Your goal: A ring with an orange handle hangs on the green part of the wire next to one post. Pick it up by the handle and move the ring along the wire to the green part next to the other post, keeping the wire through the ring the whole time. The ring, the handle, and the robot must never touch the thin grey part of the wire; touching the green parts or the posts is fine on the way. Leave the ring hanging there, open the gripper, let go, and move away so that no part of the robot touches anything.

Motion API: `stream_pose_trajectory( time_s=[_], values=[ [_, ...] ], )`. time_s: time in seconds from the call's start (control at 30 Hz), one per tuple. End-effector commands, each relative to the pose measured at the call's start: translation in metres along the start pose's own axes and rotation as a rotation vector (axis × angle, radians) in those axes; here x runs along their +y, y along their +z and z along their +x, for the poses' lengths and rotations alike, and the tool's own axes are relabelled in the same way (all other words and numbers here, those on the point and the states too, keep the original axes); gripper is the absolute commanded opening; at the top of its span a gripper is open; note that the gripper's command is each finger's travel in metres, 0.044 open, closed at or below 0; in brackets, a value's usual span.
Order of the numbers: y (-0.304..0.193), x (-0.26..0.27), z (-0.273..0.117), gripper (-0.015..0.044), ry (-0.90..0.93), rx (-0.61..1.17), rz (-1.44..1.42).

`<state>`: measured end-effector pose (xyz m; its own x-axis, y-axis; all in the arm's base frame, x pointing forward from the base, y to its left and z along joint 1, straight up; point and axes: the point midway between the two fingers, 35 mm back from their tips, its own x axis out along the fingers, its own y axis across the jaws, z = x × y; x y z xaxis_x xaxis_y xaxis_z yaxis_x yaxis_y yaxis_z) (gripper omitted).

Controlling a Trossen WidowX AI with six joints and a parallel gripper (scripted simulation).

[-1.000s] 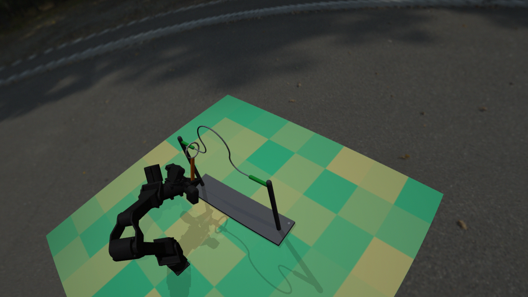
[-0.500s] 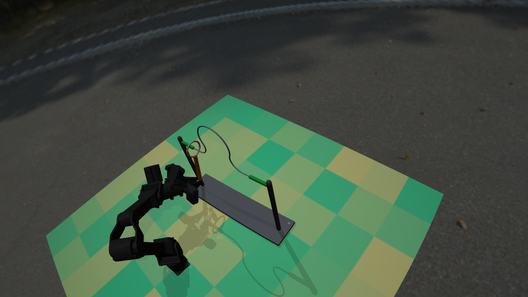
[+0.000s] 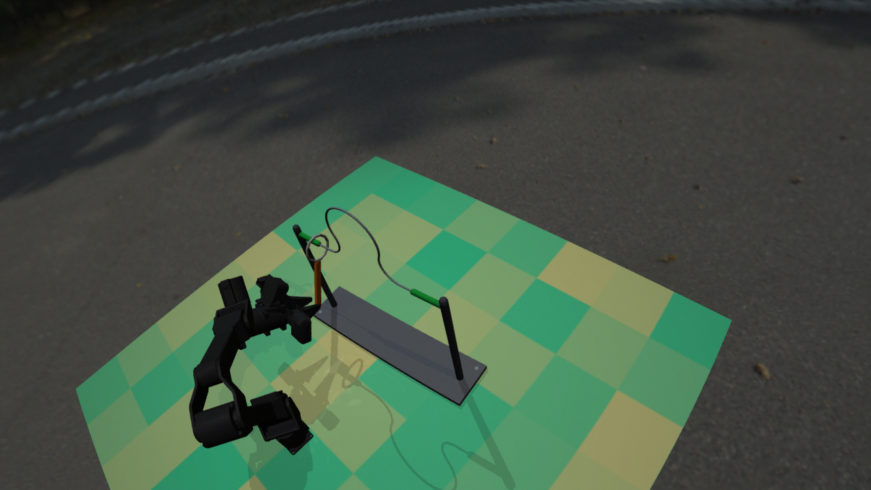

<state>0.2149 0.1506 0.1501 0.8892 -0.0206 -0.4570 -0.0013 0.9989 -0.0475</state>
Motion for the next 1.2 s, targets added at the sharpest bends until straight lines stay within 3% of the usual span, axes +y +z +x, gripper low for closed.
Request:
stream_pose_trajectory(
  time_s=[0.0,0.93,1.17],
  values=[
    [0.003,-0.002,-0.009,0.0160,0.001,-0.011,0.009],
    [0.003,-0.002,-0.009,0.0160,0.001,-0.011,0.009],
    [0.004,-0.003,-0.050,0.0344,0.007,-0.016,0.004]
  ],
)
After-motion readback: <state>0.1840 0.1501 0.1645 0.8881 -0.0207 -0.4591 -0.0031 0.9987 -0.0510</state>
